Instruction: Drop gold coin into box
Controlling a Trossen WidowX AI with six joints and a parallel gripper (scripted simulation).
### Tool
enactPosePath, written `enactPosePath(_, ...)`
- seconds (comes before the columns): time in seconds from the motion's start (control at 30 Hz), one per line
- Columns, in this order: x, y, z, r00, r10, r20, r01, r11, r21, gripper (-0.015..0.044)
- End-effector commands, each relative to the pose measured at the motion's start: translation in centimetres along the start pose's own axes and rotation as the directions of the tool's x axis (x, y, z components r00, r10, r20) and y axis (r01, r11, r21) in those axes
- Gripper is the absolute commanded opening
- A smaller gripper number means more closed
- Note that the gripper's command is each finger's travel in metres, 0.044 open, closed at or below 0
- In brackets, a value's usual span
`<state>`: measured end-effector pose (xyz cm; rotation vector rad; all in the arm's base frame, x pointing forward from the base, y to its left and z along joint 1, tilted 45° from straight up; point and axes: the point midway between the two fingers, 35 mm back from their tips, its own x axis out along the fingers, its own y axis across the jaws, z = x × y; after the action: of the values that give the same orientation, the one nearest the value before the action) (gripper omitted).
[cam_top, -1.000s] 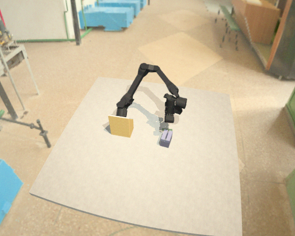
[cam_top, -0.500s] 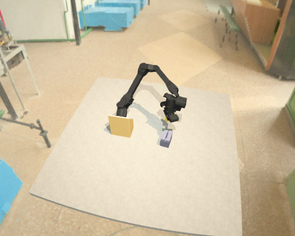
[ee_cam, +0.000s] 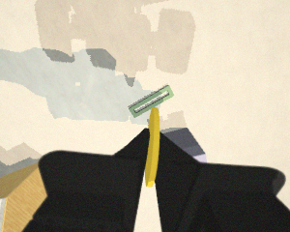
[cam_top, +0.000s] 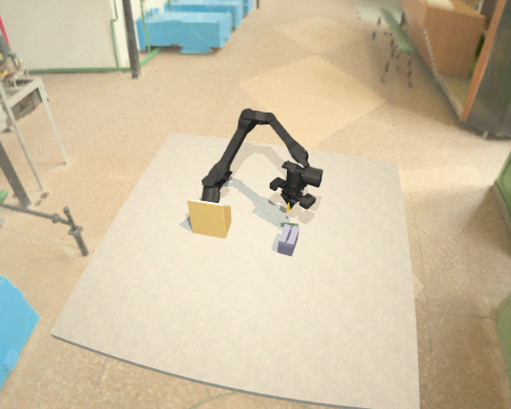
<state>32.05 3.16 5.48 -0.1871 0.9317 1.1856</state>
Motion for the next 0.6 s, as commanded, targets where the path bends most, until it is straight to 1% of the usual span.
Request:
enactPosePath(0.0,-0.04,0.03,-0.12,1.0,-0.003,-0.004,0.002,0.992,-0.128,0.0)
enactPosePath(0.2,-0.04,0.13,-0.16,1.0,-0.002,-0.003,0.001,0.944,-0.331,0.0)
enactPosePath(0.27,-0.04,0.16,-0.17,1.0,-0.002,-0.003,0.001,0.928,-0.374,0.0)
enactPosePath(0.57,-0.08,-0.49,-0.78,1.0,-0.004,-0.005,0.002,0.925,-0.379,0.0)
